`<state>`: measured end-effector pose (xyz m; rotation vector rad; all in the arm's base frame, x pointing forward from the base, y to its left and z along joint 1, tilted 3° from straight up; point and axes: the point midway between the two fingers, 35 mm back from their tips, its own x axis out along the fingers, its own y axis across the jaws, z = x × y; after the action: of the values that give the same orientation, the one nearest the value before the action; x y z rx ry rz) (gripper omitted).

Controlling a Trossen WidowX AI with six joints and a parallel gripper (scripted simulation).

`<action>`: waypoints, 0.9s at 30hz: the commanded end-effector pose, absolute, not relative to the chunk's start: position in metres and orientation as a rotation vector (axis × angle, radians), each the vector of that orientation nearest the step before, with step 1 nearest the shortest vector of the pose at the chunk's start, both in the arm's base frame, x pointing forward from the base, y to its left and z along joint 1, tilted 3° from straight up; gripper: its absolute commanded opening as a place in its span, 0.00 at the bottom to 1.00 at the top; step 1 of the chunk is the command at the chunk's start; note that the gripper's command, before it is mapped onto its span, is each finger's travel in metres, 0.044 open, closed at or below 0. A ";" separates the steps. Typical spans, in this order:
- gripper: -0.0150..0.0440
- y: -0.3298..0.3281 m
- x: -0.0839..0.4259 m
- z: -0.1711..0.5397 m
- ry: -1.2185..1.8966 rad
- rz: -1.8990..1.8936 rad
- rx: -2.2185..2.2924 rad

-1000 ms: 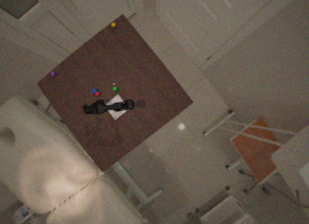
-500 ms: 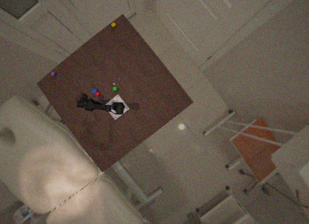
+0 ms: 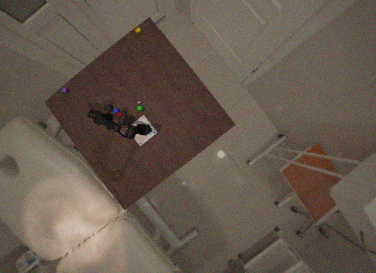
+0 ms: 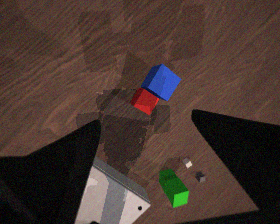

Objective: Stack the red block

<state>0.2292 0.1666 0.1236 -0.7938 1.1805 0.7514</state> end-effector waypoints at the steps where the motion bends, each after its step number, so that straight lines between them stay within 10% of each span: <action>1: 1.00 0.162 0.240 0.117 1.319 0.624 -0.600; 27: 1.00 0.155 0.259 0.057 1.537 0.349 -0.246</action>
<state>0.2588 0.1523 0.0598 -0.2558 1.5414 0.3474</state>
